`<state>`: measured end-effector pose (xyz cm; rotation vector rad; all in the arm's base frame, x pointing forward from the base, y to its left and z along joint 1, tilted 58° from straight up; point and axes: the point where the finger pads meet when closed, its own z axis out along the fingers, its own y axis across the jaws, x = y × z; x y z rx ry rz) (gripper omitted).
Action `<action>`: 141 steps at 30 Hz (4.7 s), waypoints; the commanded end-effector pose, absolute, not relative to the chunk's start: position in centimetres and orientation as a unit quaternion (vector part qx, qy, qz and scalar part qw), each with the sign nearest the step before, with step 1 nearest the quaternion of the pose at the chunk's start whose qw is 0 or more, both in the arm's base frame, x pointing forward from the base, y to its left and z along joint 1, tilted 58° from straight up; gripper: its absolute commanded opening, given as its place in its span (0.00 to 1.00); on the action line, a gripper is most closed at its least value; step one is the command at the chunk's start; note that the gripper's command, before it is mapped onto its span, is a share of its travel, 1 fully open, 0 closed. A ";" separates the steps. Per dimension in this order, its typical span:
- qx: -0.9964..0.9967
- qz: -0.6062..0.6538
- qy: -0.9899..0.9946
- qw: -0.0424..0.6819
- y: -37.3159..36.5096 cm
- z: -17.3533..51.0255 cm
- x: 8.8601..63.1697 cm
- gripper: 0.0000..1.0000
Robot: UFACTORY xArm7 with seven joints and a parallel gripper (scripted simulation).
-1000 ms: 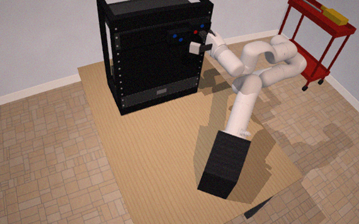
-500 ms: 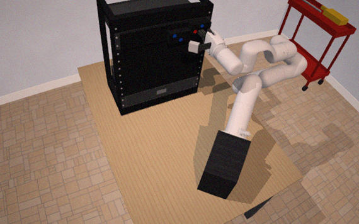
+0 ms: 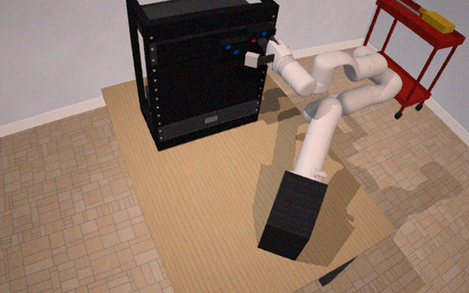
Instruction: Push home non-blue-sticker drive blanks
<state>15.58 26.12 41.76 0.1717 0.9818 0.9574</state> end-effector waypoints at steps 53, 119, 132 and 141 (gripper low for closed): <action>0.079 0.443 0.452 0.770 26.7 42.9 16.7 0.00; 0.079 0.443 0.452 0.770 26.6 42.7 16.6 0.00; 0.079 0.443 0.452 0.770 24.9 39.3 12.1 0.00; 0.079 0.443 0.452 0.770 24.2 37.8 10.1 0.00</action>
